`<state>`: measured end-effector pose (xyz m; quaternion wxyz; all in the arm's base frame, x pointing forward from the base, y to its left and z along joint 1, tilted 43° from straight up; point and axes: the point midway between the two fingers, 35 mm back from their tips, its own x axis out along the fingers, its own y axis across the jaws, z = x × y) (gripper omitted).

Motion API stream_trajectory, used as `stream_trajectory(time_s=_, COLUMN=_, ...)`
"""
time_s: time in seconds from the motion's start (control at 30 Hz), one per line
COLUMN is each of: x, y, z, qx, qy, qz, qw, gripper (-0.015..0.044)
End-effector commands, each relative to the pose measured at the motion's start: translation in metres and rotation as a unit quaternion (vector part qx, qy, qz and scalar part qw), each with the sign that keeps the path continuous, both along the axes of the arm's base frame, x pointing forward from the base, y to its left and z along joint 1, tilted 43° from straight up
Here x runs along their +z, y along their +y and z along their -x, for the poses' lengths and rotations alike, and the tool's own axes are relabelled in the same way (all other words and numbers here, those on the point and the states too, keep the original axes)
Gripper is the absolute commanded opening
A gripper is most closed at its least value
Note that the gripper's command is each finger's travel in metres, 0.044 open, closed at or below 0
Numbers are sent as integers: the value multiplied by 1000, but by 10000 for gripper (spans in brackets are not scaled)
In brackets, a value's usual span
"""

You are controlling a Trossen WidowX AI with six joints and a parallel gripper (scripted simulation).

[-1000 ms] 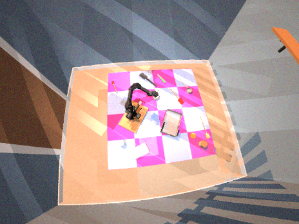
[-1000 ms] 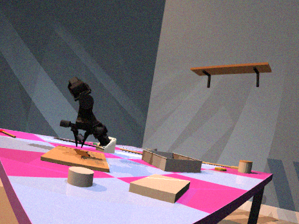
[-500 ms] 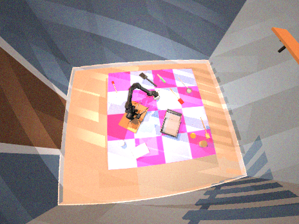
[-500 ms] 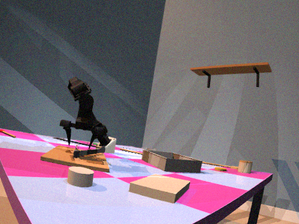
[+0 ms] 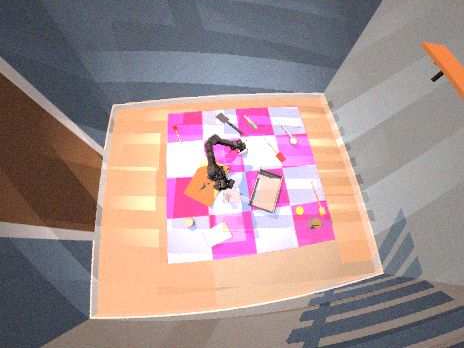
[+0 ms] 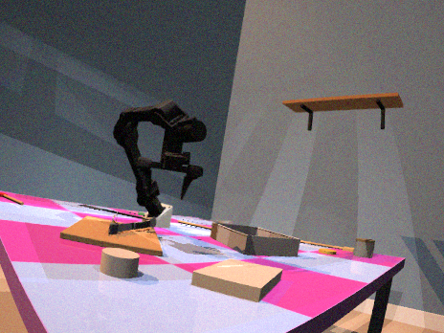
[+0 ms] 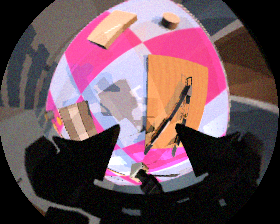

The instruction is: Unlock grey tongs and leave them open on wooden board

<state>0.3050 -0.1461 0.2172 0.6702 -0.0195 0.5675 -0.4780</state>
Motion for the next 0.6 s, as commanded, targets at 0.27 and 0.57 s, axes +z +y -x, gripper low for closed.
stream_trajectory(time_s=0.27, x=17, y=51, z=-14, qx=32, qy=-31, qz=14, qw=999, gripper=440)
stream_trajectory(time_s=0.57, x=26, y=60, z=-13, qx=45, qy=-46, qz=14, qw=998, gripper=440)
